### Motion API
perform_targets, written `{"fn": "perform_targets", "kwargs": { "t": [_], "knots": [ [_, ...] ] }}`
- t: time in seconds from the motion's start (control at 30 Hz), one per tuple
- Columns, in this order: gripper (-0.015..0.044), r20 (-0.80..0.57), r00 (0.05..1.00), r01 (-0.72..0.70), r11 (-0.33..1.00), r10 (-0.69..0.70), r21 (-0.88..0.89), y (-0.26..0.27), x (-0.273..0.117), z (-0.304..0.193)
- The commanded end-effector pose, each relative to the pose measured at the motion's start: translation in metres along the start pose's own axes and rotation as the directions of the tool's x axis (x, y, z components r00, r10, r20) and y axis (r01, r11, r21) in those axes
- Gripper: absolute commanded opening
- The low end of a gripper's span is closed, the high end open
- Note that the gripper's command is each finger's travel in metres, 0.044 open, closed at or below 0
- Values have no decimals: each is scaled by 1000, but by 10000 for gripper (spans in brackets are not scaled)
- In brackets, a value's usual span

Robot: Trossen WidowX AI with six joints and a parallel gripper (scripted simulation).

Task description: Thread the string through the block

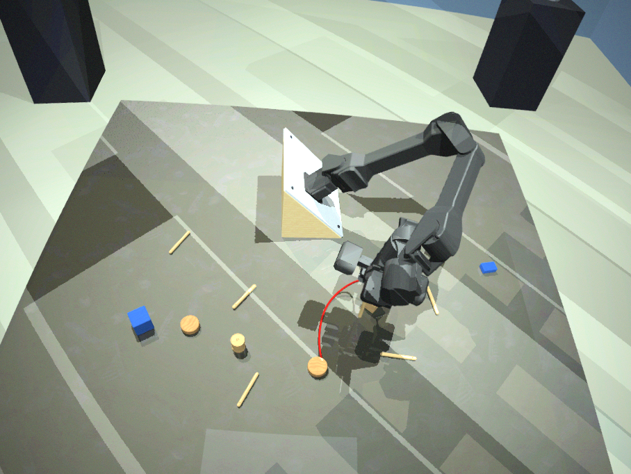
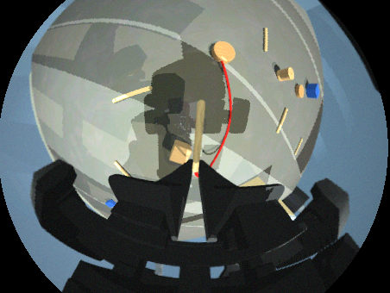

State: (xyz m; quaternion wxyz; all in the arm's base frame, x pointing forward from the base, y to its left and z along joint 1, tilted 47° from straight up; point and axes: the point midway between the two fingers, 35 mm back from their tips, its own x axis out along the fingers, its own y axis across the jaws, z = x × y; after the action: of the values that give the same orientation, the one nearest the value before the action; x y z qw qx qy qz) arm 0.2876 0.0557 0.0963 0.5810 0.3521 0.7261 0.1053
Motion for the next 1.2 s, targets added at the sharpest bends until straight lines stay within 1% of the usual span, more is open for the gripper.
{"fn": "perform_targets", "kwargs": {
  "t": [0.0, 0.27, 0.57, 0.87, 1.17],
  "knots": [
    [0, 2, 1000, 10, 996, -10, 87, 0, -1, 6],
    [0, -2, 1000, 22, 962, -22, 274, -1, -1, 16],
    [0, -7, 999, 35, 881, -36, 471, -3, -1, 28],
    [0, -13, 999, 46, 761, -50, 647, -5, 1, 39],
    [0, -19, 998, 53, 606, -63, 794, -7, 2, 50]
  ]
}}
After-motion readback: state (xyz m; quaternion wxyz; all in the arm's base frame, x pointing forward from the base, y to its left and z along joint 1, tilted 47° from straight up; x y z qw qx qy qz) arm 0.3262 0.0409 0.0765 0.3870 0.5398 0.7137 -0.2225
